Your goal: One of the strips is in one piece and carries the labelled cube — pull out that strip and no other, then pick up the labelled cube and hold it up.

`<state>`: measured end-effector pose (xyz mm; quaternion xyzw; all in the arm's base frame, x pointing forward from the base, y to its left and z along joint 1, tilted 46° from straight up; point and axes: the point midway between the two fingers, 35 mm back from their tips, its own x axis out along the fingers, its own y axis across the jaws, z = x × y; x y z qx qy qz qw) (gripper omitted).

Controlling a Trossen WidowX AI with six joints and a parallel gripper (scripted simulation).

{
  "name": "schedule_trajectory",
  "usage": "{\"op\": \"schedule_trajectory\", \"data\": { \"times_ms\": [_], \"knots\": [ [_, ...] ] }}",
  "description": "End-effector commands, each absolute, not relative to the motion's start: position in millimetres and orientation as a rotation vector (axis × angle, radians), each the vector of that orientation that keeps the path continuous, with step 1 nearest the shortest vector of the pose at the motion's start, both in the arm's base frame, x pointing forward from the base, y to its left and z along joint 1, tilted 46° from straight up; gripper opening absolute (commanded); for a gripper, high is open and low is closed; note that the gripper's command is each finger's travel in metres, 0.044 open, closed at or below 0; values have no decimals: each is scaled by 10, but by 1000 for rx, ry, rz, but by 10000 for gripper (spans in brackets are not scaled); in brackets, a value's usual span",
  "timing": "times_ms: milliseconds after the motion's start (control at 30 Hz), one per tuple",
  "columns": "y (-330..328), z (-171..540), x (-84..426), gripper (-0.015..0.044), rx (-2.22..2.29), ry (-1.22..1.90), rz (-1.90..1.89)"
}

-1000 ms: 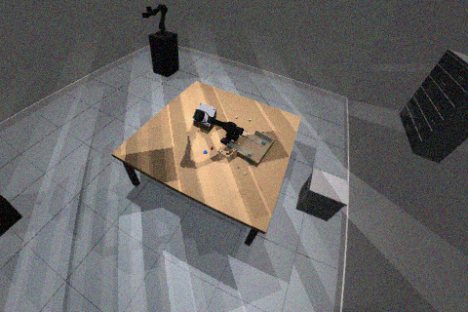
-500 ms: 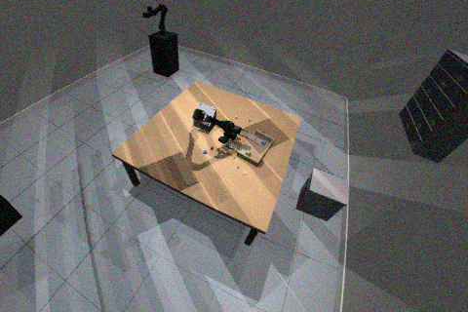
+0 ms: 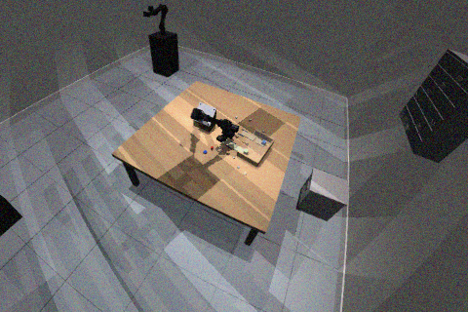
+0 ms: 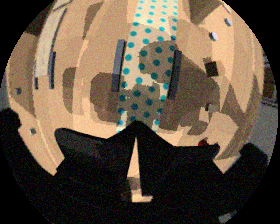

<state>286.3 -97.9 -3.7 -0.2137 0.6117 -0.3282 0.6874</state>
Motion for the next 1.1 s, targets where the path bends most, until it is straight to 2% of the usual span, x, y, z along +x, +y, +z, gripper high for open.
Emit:
{"op": "schedule_trajectory", "data": {
  "times_ms": [0, 1067],
  "knots": [
    [-997, -77, 2717, 0, -482, 1389, -741],
    [-951, -138, 2261, 0, -483, 1392, -741]
  ]
}}
